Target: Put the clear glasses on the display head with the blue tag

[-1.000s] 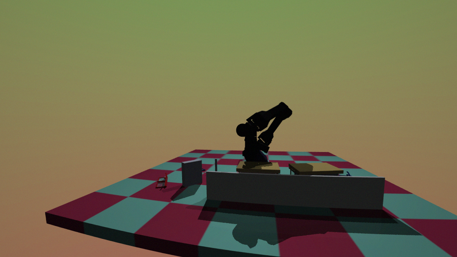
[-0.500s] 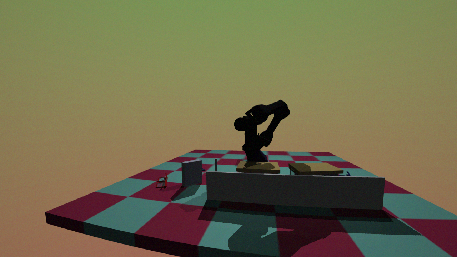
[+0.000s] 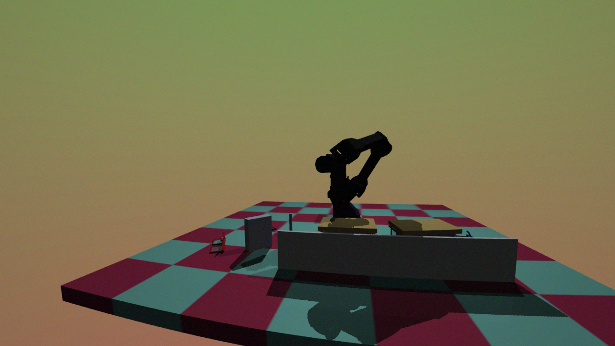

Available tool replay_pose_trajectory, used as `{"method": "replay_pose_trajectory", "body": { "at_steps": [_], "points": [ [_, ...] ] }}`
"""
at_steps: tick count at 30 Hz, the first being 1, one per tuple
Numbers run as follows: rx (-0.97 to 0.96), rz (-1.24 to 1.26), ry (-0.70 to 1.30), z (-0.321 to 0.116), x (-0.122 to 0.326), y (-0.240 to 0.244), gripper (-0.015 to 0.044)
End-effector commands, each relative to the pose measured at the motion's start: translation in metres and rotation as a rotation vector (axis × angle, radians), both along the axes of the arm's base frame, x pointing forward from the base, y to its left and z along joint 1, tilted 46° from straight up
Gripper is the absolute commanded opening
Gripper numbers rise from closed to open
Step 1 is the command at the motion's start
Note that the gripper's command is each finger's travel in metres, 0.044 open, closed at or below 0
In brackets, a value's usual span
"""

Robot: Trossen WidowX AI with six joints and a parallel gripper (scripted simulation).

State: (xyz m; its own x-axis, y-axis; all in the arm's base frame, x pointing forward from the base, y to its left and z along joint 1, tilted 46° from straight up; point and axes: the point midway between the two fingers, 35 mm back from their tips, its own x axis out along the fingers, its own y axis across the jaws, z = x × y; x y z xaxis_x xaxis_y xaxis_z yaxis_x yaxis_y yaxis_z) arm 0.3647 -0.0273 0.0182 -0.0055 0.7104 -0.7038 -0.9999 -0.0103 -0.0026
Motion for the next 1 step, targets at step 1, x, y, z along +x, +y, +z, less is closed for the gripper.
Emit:
{"method": "replay_pose_trajectory", "body": {
  "at_steps": [1],
  "points": [
    [-0.003, 0.005, 0.006, 0.0038, -0.0179, -0.0053, 0.0107]
  ]
}}
